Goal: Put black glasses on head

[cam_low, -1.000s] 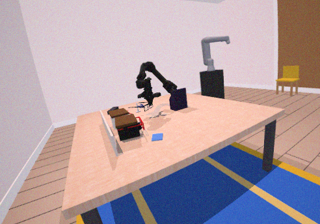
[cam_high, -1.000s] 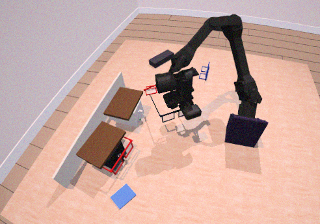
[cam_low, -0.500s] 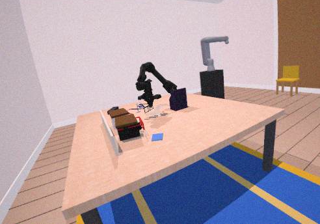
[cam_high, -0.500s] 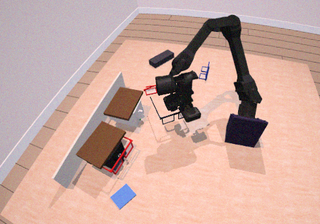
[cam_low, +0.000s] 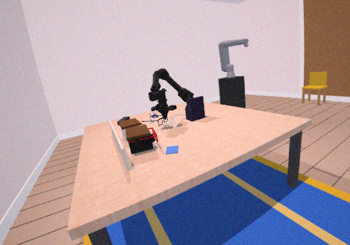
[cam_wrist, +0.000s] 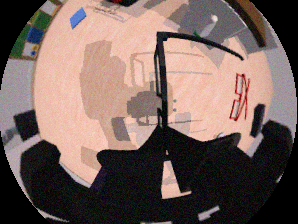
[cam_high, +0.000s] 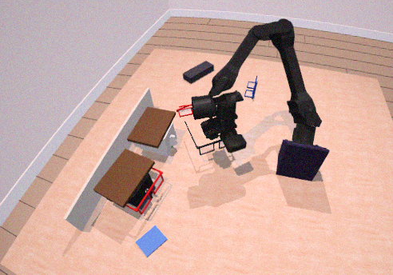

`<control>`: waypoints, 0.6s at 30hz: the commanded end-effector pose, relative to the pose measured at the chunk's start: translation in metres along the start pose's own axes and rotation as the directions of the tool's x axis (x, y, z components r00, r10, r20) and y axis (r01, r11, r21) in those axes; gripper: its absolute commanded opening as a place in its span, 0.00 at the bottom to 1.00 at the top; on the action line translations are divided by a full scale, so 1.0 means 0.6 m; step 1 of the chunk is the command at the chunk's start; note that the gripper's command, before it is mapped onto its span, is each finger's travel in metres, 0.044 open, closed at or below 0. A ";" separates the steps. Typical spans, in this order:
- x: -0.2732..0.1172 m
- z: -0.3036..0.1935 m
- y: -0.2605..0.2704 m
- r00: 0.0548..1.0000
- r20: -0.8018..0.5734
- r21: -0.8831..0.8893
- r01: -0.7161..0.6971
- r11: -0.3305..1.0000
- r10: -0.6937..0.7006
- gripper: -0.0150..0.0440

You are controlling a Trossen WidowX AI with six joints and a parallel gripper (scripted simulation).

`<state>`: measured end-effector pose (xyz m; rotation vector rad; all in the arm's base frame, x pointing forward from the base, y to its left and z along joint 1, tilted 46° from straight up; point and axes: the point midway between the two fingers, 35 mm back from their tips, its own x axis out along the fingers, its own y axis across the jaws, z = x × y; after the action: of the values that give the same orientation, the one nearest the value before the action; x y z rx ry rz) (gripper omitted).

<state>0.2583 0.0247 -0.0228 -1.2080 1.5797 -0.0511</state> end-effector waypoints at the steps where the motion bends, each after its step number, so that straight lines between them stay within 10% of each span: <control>1: 0.008 -0.004 0.001 1.000 -0.006 -0.006 0.003 1.000 -0.003 0.25; 18: 0.034 -0.008 0.001 1.000 -0.008 -0.006 0.006 1.000 -0.006 0.25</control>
<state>0.2589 0.0121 -0.0336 -1.2097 1.5797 -0.0543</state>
